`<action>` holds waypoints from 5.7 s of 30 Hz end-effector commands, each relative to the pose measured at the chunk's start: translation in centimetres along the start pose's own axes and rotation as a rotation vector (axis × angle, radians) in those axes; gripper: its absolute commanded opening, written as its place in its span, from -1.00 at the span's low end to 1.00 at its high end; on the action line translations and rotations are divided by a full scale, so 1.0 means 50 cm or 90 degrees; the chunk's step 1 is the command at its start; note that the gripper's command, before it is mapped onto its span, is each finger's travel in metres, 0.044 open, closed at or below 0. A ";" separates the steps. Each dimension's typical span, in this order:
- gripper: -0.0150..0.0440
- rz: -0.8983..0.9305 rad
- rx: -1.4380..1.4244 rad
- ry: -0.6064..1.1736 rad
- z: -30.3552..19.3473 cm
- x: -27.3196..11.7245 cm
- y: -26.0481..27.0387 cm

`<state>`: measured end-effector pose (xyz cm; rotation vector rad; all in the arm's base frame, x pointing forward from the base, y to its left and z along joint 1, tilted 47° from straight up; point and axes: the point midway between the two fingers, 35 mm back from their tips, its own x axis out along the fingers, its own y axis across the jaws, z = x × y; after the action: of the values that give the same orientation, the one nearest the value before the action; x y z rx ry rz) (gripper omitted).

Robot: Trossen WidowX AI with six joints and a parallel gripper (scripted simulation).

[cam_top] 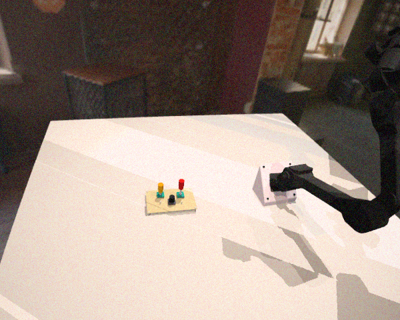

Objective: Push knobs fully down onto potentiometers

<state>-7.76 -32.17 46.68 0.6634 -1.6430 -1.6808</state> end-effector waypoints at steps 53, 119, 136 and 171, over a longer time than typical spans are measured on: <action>-0.49 -0.014 -0.759 0.668 -0.495 -0.211 -0.306; -0.49 0.810 -1.096 1.821 -0.520 -0.812 -0.681; -0.49 1.168 -0.695 2.077 -0.433 -0.958 -0.717; -0.49 1.246 -0.548 2.114 -0.375 -1.043 -0.775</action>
<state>35.12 -6.02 1.85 -0.2433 -3.4543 -3.1655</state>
